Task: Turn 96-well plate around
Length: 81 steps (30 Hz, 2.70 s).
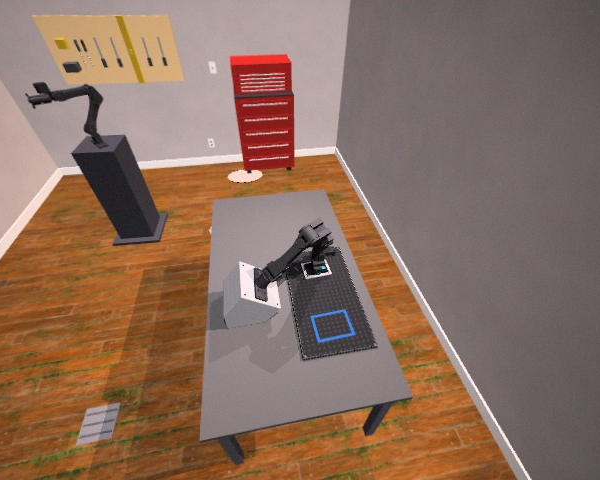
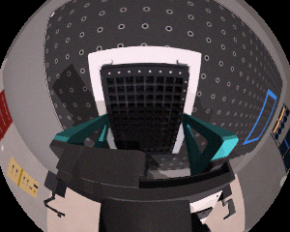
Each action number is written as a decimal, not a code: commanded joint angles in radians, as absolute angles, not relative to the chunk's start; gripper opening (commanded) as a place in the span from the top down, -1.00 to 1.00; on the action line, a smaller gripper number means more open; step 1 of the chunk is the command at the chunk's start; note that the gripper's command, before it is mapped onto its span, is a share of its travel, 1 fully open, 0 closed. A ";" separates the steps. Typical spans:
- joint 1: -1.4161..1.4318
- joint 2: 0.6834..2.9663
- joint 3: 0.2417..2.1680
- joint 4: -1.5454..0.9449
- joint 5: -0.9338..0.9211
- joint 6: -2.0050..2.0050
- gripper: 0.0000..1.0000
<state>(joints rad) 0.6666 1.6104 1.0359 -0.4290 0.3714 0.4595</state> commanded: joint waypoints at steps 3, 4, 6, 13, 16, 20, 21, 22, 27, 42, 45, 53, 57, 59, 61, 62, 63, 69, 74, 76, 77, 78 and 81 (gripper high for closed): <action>0.669 1.603 1.038 -0.422 0.371 0.459 -1.00; 0.669 1.603 1.038 -0.422 0.371 0.459 -1.00; 0.669 1.603 1.038 -0.422 0.371 0.459 -1.00; 0.669 1.603 1.038 -0.422 0.371 0.459 1.00; 0.669 1.603 1.038 -0.422 0.371 0.459 1.00; 0.669 1.603 1.038 -0.422 0.371 0.459 1.00; 0.669 1.603 1.038 -0.422 0.371 0.459 1.00; 0.669 1.603 1.038 -0.422 0.371 0.459 1.00; 0.669 1.603 1.038 -0.422 0.371 0.459 1.00; 0.669 1.603 1.038 -0.422 0.371 0.459 1.00; 0.673 1.593 1.040 -0.434 0.373 0.462 1.00; 0.685 1.566 1.045 -0.470 0.380 0.473 1.00; 0.693 1.548 1.049 -0.495 0.384 0.481 1.00; 0.697 1.539 1.052 -0.508 0.387 0.485 1.00; 0.702 1.531 1.054 -0.521 0.389 0.489 1.00; 0.704 1.527 1.056 -0.527 0.390 0.491 1.00; 0.706 1.523 1.057 -0.533 0.391 0.493 1.00; 0.715 1.506 1.063 -0.559 0.396 0.501 1.00; 0.726 1.486 1.072 -0.591 0.402 0.511 1.00; 0.731 1.479 1.076 -0.605 0.404 0.515 1.00; 0.733 1.475 1.078 -0.611 0.406 0.518 1.00; 0.735 1.471 1.080 -0.618 0.407 0.520 1.00; 0.740 1.464 1.084 -0.631 0.409 0.524 1.00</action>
<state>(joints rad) 0.7155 1.5074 1.0611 -0.6277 0.3927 0.5179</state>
